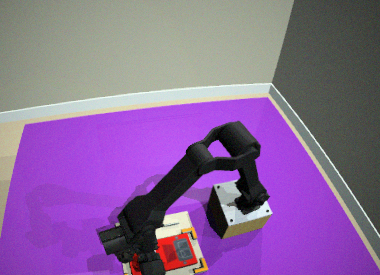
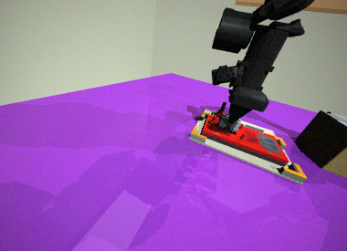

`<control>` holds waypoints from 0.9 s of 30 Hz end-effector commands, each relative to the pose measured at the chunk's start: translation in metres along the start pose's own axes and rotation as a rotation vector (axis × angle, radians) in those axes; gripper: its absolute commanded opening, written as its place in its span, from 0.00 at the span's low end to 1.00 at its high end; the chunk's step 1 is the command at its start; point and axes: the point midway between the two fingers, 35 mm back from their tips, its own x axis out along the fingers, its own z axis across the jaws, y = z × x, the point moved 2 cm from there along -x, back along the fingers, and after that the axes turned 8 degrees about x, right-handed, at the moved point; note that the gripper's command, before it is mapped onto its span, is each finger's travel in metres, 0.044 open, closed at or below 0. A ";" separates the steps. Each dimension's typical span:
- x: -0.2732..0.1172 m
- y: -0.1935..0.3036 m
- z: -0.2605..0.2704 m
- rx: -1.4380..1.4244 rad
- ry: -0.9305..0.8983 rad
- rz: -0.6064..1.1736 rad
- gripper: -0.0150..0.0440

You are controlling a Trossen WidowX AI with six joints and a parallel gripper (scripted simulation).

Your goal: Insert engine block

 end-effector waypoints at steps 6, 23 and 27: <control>0.002 0.000 0.000 0.001 -0.005 0.000 0.52; 0.006 0.000 0.000 -0.003 -0.005 0.000 0.52; 0.006 0.000 0.000 -0.003 -0.005 0.000 0.52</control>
